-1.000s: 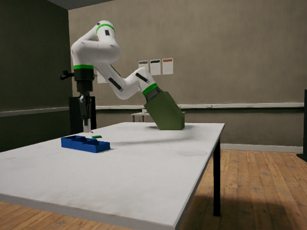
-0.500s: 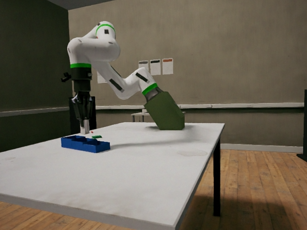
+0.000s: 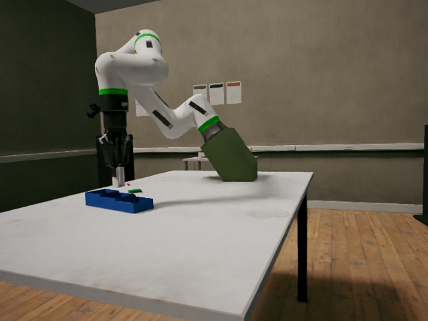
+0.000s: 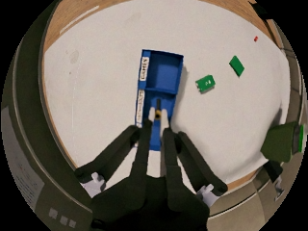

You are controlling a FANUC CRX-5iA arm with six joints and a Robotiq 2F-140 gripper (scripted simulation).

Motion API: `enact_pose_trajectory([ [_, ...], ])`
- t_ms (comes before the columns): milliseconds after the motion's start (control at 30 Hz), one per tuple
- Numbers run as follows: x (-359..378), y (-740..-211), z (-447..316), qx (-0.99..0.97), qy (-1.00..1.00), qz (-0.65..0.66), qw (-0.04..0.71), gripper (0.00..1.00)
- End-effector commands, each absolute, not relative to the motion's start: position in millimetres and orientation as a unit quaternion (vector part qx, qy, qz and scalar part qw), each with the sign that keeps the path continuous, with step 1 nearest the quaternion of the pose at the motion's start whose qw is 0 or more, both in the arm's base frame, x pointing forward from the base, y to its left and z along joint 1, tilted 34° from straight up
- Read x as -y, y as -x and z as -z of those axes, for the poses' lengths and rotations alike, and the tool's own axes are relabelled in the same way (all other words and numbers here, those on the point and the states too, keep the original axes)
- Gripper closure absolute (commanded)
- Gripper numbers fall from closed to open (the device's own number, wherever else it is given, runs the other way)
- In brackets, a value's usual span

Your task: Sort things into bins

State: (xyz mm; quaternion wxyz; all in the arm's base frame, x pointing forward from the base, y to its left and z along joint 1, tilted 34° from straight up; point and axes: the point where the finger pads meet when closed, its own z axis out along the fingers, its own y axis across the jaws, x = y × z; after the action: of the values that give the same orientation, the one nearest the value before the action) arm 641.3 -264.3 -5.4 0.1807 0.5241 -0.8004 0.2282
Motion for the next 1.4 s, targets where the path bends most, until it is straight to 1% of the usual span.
enact_pose_trajectory([
  [0, 264, -641, 5, 0.800, -0.524, -0.228, 0.181, 0.84],
  [767, 285, -639, 37, 0.800, -0.524, -0.228, 0.181, 0.84],
  [1233, 285, -639, 37, 0.800, -0.524, -0.228, 0.181, 0.84],
  [1267, 285, -639, 37, 0.800, -0.524, -0.228, 0.181, 0.73],
  [1367, 285, -639, 37, 0.800, -0.524, -0.228, 0.181, 0.73],
])
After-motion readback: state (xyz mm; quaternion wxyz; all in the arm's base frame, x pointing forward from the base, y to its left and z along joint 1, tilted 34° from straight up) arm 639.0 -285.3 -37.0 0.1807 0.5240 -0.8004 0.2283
